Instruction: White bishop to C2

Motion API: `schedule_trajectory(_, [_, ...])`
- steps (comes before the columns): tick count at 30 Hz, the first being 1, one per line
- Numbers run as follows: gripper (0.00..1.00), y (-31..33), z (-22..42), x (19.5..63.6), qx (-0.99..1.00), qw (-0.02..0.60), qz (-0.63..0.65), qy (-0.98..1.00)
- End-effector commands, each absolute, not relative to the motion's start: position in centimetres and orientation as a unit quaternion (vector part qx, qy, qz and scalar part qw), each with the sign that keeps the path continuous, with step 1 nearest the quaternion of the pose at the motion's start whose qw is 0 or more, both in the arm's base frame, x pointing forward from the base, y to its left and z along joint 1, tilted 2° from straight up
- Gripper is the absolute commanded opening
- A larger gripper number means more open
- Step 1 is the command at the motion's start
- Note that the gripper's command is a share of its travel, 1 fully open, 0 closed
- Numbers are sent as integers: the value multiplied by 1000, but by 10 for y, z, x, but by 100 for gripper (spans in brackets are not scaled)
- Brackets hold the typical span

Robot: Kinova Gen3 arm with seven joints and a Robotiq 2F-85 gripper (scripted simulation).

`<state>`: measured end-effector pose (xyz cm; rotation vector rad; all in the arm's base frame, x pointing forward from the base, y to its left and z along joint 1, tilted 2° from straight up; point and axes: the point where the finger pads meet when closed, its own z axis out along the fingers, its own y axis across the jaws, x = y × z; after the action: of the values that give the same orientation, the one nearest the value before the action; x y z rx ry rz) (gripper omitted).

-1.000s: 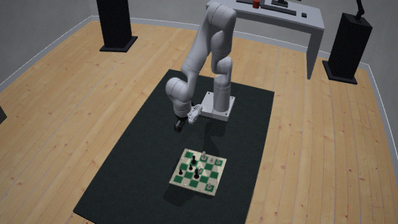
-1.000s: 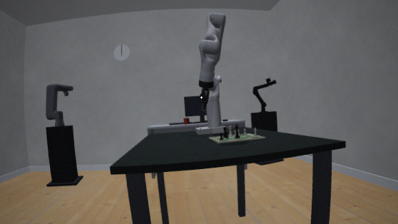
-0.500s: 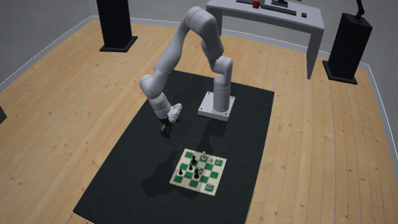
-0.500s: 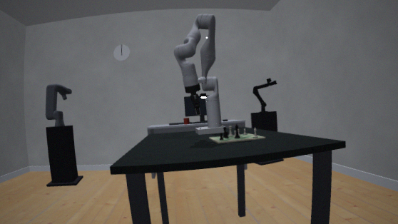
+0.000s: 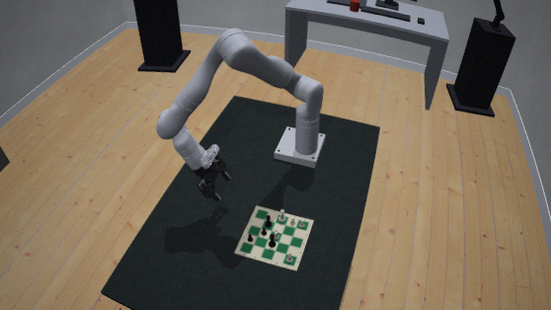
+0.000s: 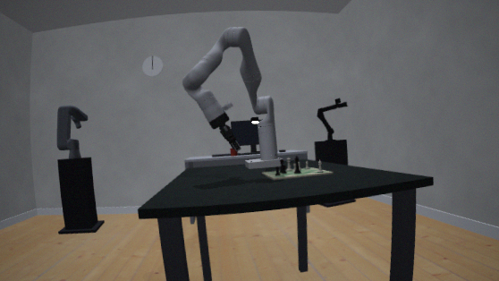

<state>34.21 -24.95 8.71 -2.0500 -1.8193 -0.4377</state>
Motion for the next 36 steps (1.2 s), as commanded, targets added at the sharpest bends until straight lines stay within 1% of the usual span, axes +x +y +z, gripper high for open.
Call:
schedule_trajectory(1, [100,-283,62,330,-735,199,-184,-622])
schedule_trajectory(19, [100,-323,37,354,-691,238,-287,-620])
schedule_trajectory(36, [100,-331,32,357,-680,243,-310,-618])
